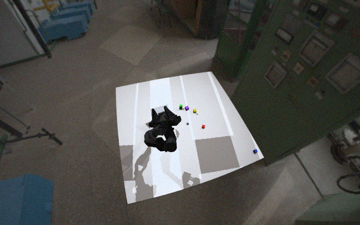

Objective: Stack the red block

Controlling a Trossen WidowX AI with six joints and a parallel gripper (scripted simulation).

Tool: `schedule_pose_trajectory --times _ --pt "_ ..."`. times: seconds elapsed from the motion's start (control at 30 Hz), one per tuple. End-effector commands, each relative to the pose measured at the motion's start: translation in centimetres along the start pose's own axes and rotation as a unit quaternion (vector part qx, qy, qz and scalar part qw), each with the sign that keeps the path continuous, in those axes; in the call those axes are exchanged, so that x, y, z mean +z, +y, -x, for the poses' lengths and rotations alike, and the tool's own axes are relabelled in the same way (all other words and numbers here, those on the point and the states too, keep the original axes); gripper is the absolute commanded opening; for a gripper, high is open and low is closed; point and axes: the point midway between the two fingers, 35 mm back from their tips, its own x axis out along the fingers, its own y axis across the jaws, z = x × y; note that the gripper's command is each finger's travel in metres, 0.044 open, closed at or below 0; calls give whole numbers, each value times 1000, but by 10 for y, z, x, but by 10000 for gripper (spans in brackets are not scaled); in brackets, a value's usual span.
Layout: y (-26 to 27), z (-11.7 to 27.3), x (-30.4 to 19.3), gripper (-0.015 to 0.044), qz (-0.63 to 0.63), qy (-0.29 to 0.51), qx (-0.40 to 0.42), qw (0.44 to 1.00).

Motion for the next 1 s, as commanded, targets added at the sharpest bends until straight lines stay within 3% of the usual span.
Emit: schedule_pose_trajectory --times 0.0,0.27,0.47,0.7,0.97 --pt "-2 -1 -2 426 -4 3 -3 1000" --pt "-77 -9 -102 440 -158 120 -120 973" --pt "-116 1 -194 440 -277 213 -207 914" --pt "-137 33 -303 440 -393 323 -307 805" --pt "-132 99 -417 440 -479 441 -424 630"
